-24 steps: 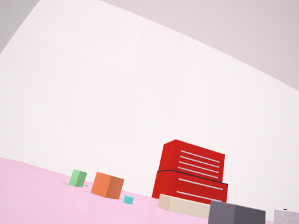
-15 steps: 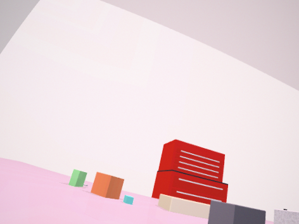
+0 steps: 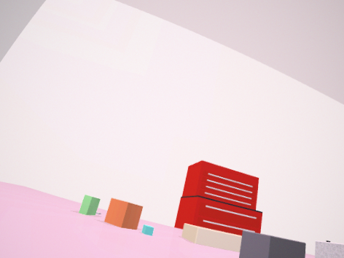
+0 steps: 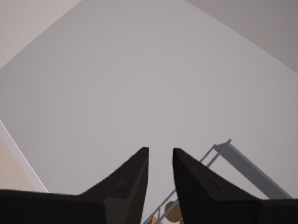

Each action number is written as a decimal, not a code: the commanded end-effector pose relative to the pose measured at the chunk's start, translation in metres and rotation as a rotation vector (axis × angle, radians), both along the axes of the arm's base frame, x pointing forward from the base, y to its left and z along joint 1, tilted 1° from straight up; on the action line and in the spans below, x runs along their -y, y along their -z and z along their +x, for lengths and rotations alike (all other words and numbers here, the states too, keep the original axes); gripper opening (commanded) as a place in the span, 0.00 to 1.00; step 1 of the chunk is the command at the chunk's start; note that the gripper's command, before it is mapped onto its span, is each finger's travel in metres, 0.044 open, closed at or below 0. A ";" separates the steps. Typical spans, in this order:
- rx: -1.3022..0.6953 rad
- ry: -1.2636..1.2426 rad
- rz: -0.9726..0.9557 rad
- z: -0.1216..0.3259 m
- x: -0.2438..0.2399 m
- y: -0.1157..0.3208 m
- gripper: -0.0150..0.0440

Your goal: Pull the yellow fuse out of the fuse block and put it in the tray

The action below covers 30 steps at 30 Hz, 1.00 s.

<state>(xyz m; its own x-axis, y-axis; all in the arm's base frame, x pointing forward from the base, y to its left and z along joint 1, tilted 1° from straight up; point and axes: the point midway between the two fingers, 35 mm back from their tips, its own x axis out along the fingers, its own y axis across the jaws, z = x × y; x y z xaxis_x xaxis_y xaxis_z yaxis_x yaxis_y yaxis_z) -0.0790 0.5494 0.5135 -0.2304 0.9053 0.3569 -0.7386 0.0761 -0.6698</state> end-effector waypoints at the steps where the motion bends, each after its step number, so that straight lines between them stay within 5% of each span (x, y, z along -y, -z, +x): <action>1: -0.099 0.087 -0.125 0.061 -0.011 0.031 0.38; 15: -0.600 0.452 -0.445 0.273 0.034 0.134 0.38; 30: -1.309 0.940 -0.553 0.444 0.194 0.260 0.38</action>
